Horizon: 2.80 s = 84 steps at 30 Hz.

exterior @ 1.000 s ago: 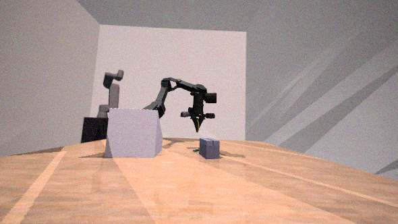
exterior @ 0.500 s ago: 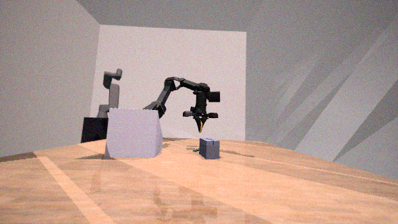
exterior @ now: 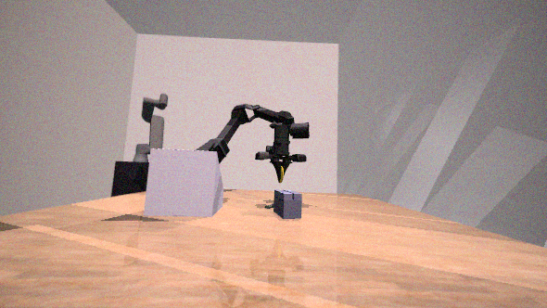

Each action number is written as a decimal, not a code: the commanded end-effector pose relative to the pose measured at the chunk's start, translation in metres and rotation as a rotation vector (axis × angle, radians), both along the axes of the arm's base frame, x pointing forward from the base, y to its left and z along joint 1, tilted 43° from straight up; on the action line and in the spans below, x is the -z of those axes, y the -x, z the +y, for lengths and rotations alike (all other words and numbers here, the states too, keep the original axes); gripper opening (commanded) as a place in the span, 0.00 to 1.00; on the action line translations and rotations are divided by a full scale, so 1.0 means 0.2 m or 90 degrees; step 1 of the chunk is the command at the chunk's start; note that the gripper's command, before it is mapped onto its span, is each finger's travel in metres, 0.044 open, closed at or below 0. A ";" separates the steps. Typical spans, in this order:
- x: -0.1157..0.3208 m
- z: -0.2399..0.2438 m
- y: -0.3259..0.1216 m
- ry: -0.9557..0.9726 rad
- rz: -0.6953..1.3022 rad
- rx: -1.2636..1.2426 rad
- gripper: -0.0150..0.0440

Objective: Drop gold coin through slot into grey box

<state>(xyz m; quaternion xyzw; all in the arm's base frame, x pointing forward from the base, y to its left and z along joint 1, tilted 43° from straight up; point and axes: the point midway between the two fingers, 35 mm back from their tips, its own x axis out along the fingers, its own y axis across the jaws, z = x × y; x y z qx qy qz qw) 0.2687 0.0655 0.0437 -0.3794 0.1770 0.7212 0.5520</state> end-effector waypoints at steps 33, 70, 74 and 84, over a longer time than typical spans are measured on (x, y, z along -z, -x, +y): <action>0.21 -0.20 -0.13 -0.003 -0.001 -0.003 0.25; 0.25 -0.20 -0.13 -0.004 -0.002 -0.004 0.25; 0.26 -0.19 -0.13 -0.004 -0.002 -0.004 0.25; 0.28 -0.17 -0.13 -0.005 -0.003 -0.005 0.25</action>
